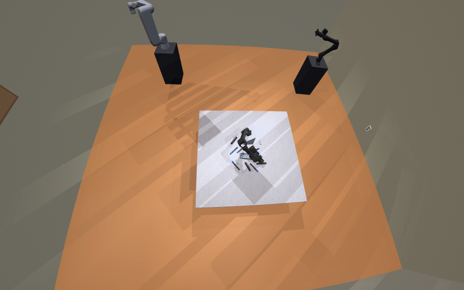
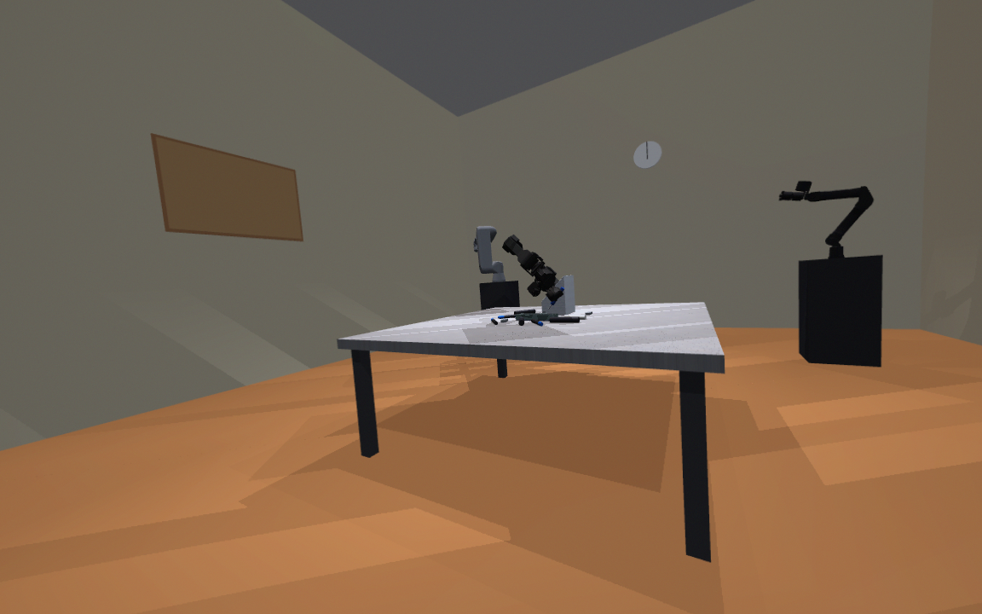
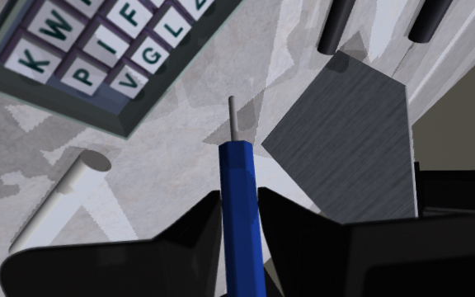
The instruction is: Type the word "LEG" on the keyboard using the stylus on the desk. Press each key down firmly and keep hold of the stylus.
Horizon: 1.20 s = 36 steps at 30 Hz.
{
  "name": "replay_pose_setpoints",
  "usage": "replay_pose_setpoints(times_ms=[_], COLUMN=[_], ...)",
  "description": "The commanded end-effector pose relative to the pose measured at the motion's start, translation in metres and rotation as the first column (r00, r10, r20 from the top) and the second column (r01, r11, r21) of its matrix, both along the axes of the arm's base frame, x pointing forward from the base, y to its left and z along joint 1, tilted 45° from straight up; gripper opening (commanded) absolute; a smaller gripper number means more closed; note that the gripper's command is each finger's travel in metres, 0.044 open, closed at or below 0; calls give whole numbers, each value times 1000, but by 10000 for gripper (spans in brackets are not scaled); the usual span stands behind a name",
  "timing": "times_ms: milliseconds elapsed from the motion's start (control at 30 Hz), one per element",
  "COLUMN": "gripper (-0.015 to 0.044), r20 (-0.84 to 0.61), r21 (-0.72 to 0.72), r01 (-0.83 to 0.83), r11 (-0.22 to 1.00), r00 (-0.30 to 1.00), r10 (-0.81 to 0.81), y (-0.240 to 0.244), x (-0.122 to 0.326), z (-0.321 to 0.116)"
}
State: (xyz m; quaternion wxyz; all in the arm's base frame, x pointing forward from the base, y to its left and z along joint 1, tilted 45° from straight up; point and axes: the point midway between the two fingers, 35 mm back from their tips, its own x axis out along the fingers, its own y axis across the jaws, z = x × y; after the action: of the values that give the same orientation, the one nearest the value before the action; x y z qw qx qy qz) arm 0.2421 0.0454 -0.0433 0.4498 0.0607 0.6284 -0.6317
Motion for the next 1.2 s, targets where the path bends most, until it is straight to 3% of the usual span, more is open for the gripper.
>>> replay_pose_setpoints(times_ms=[0,500,1167], gripper=[0,0,0], r20=[-31,-72,-71], r21=[110,577,593], r01=[13,25,23], r11=[994,816,805], r00=[999,997,997], r10=[-9,20,24], y=[-1,-19,-44], x=[8,33,37], z=[11,59,36])
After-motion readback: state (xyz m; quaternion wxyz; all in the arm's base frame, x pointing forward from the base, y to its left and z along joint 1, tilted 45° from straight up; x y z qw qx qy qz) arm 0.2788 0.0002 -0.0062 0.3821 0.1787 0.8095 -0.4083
